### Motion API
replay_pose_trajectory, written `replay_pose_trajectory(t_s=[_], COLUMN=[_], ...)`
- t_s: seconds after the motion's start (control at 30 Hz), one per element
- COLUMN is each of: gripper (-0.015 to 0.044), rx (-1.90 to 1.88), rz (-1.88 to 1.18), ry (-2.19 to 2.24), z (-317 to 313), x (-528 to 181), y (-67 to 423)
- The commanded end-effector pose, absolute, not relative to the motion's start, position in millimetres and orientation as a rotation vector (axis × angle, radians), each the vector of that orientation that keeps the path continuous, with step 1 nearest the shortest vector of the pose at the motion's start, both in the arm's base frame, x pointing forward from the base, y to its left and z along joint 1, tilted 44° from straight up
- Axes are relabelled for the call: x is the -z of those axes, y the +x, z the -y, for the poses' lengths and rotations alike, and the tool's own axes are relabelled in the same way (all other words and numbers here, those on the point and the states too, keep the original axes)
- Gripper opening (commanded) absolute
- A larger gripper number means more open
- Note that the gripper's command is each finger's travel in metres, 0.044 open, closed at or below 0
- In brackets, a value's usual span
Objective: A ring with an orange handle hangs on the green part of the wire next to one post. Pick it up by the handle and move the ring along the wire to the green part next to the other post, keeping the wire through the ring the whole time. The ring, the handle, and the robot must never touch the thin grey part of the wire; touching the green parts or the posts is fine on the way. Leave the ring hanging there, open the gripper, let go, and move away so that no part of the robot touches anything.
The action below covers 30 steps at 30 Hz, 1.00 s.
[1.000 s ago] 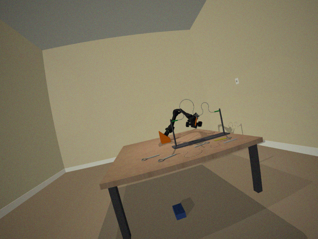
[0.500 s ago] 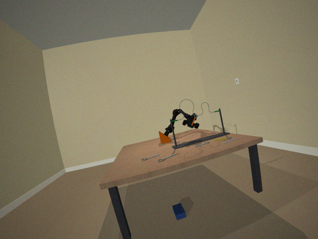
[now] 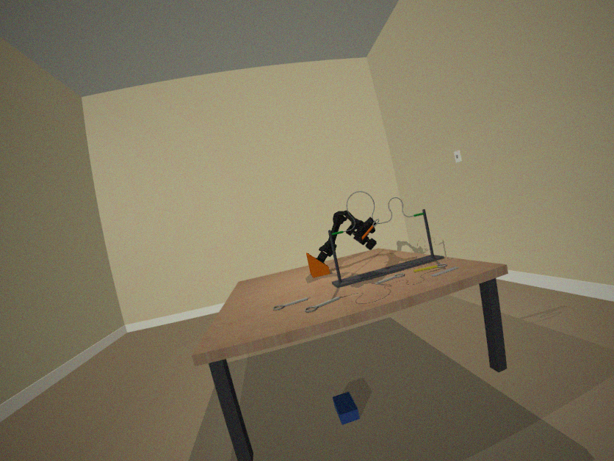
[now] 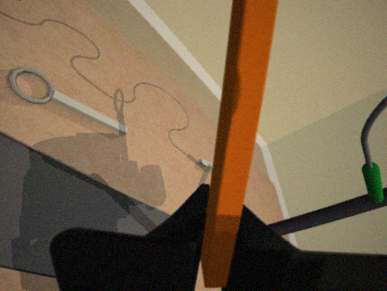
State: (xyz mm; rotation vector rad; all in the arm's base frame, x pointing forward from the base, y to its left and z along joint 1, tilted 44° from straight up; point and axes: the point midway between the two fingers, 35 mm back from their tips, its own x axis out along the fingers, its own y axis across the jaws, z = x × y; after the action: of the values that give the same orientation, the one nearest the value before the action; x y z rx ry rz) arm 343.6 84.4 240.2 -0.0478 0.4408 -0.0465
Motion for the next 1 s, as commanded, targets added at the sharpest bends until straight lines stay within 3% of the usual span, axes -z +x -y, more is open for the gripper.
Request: replay_pose_trajectory(t_s=[0.0, 0.97], gripper=[-0.0150, -0.0150], rx=[0.080, 0.280], rz=[-0.429, -0.338], ry=[-0.132, -0.834], z=[-69.0, 29.7], x=[-241.0, -288.6], y=[344.2, 348.5])
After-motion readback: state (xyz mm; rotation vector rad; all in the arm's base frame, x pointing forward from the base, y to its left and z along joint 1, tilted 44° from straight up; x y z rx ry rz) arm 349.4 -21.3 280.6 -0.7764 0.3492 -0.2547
